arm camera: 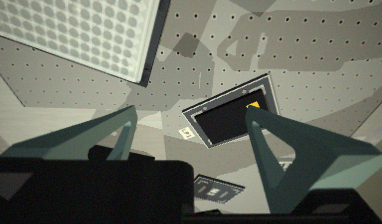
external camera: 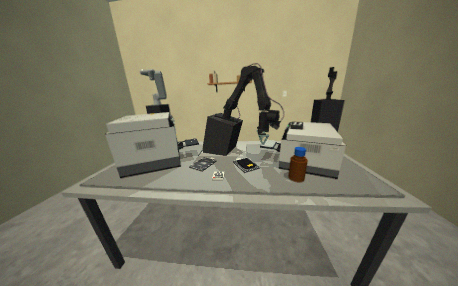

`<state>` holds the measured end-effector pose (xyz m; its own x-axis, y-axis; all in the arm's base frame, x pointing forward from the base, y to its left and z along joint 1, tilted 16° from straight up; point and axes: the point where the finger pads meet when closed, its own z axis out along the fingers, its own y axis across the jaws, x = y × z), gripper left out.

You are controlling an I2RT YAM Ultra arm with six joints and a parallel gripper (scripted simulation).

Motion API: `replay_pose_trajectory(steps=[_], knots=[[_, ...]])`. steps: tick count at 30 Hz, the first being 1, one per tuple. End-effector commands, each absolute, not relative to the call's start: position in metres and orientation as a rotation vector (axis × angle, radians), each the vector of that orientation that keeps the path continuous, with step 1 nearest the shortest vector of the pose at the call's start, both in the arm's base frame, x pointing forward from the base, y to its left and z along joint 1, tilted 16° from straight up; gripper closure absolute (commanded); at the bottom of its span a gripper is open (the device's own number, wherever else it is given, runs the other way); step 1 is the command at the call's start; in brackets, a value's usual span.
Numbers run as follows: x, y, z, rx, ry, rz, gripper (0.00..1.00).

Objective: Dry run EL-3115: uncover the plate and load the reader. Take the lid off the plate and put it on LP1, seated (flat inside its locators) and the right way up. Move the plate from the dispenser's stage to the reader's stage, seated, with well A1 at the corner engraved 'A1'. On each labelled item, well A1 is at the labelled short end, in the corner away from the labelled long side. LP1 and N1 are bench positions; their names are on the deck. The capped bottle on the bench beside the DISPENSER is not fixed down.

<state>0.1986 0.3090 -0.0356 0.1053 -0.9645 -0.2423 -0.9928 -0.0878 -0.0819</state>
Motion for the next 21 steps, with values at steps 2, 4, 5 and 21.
replay_pose_trajectory(steps=[2, 4, 5, 21], knots=[[0.199, 0.325, -0.012, -2.258, 1.753, 0.15, 0.0], [0.192, 0.328, -0.009, -2.302, 1.69, 0.14, 0.0], [0.192, 0.328, -0.008, -2.324, 1.659, 0.135, 0.0], [0.149, 0.347, 0.011, -2.578, 1.193, 0.064, 0.0]])
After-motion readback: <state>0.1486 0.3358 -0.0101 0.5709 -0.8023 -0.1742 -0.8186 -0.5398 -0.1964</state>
